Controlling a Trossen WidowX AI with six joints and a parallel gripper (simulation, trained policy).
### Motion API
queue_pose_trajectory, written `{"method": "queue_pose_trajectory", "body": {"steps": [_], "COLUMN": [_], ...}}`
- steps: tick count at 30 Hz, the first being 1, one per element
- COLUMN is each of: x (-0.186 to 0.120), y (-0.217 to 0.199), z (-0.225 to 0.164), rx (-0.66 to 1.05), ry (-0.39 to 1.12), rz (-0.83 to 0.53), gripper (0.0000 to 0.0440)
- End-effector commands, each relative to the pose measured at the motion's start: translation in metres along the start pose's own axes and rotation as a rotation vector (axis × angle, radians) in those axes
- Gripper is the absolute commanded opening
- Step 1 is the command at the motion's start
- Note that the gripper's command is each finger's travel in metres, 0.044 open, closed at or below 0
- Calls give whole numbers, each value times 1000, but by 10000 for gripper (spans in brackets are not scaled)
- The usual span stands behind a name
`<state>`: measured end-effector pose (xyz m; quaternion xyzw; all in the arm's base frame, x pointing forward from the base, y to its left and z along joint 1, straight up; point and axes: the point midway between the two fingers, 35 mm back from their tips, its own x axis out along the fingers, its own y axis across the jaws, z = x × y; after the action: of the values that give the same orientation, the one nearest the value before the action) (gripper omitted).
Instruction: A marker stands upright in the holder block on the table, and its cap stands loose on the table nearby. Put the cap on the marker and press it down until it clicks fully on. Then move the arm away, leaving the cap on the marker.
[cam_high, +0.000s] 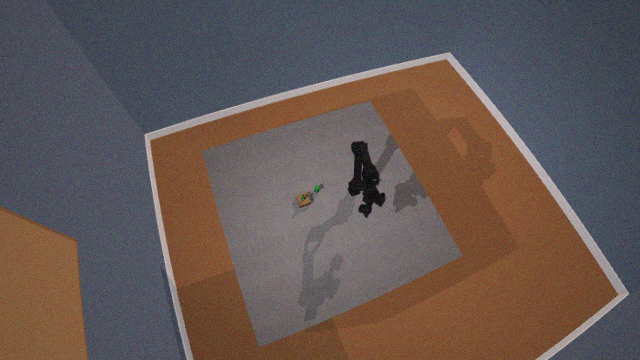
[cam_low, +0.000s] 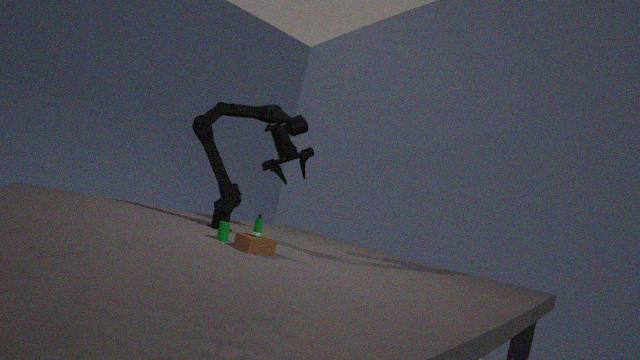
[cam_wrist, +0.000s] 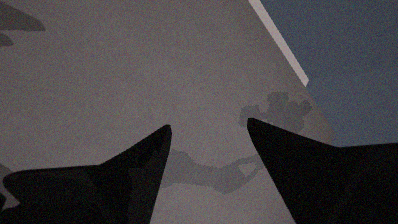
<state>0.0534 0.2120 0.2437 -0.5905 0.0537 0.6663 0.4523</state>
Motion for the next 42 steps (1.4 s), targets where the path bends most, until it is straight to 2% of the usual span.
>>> {"method": "queue_pose_trajectory", "body": {"steps": [1,42], "x": [2,-6], "y": [-2,-20], "z": [-8,-109], "rx": [44,474], "ry": [21,256], "rz": [11,34], "gripper": [328,328]}}
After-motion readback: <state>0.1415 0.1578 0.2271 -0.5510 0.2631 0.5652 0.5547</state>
